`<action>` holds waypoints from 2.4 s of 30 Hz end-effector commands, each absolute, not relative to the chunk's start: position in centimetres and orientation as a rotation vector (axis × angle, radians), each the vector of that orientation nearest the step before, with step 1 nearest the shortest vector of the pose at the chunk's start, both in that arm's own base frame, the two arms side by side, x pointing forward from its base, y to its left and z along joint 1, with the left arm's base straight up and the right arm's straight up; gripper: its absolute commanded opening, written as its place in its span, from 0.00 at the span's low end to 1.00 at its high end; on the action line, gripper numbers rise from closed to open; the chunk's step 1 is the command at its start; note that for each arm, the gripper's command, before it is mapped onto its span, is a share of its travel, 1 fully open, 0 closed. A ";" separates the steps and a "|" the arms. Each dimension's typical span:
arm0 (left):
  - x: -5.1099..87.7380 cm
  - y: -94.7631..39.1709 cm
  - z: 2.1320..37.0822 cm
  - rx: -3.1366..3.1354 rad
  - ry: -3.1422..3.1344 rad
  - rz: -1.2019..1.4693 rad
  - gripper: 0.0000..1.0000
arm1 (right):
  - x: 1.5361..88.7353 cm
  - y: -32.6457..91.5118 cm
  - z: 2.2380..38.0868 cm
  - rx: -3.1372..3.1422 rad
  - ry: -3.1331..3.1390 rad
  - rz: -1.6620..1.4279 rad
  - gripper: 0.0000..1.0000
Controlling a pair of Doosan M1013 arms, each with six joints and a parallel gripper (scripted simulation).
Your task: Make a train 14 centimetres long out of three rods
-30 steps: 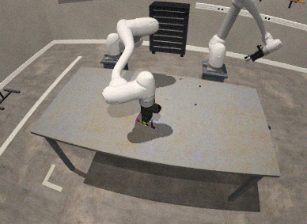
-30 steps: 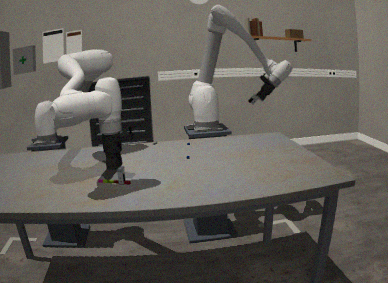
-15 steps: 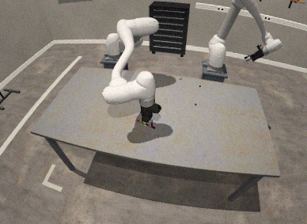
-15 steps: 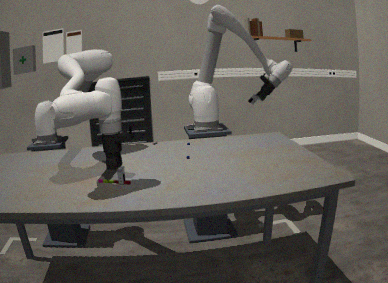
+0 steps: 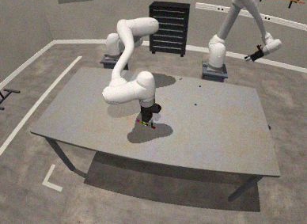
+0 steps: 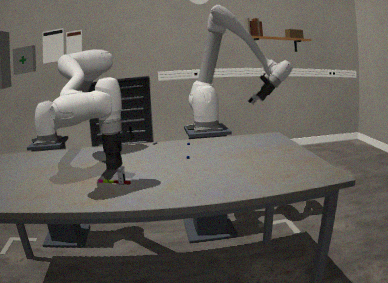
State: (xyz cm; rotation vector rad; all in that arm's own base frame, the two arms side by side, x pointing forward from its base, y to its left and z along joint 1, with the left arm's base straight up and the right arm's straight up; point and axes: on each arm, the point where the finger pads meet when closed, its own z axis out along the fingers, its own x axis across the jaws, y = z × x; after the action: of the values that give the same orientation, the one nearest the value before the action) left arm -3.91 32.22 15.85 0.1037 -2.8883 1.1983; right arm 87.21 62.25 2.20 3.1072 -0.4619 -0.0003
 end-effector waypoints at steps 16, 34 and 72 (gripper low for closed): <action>-3.9 32.2 15.9 0.104 -2.888 1.197 1.00 | 87.2 62.0 2.4 3.108 -0.462 0.003 0.24; -3.9 32.2 15.9 0.104 -2.888 1.197 1.00 | 87.2 62.0 2.4 3.108 -0.462 0.003 0.24; -3.9 32.2 15.9 0.104 -2.888 1.197 1.00 | 87.2 62.0 5.4 3.108 -0.462 0.003 0.54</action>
State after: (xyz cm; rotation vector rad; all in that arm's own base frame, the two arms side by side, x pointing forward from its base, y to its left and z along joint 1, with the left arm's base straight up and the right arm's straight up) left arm -3.91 32.22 15.85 0.1037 -2.8883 1.1983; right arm 87.12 61.96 4.17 3.1073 -0.4620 -0.0002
